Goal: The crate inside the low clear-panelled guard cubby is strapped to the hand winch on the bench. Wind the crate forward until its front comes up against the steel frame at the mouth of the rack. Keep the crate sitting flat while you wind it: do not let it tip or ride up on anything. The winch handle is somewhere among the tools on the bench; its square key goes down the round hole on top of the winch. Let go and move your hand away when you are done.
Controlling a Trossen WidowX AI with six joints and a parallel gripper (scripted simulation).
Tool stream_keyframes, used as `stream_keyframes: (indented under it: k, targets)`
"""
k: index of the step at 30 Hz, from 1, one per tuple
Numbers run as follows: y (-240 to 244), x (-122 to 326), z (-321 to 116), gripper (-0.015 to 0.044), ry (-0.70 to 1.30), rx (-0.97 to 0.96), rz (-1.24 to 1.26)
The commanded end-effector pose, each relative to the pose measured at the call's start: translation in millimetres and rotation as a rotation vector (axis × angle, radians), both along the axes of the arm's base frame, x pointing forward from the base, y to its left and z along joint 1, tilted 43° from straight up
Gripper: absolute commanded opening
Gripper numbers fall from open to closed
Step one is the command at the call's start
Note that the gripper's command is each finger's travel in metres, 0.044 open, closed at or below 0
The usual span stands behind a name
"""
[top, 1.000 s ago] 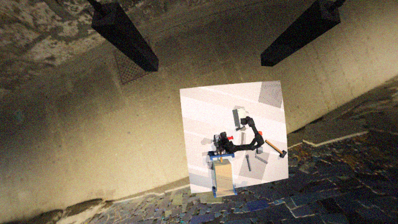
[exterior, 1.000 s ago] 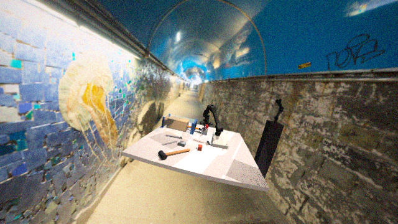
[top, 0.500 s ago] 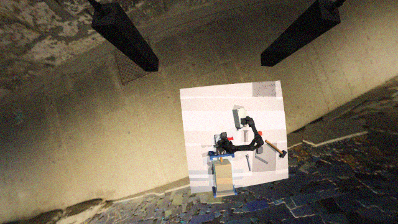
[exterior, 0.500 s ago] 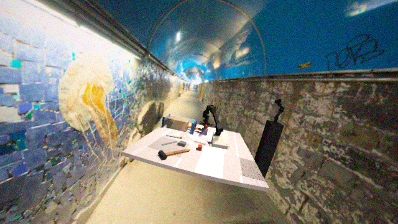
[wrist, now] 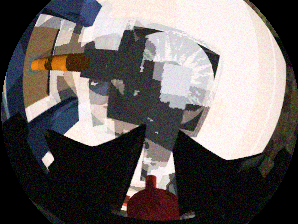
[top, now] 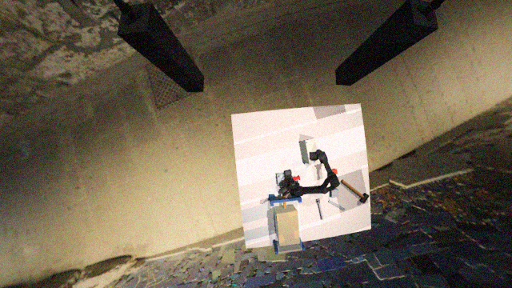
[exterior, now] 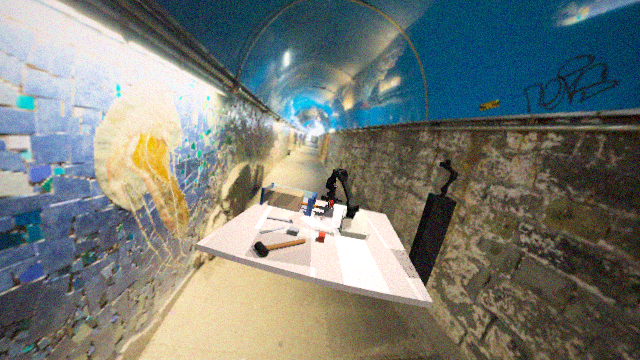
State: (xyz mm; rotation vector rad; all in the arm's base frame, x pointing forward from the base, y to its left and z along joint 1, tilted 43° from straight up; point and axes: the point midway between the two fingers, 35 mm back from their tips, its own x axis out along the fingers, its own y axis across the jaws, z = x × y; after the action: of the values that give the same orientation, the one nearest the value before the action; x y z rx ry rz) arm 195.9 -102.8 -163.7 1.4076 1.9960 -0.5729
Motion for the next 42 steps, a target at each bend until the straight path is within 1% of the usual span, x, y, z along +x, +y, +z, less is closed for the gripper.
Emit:
stream_keyframes:
  k: [1, 22, 26, 42]
  targets:
    - [2.4, -0.1, -2.9, 0.0000, 0.017, -0.007, -0.014]
    - [3.3, 1.6, -3.2, 0.0000, 0.050, -0.016, -0.052]
    - [2.4, -1.0, -3.2, 0.0000, 0.008, -0.004, -0.005]
    - [2.1, -3.6, -3.5, 0.0000, -0.024, 0.004, 0.032]
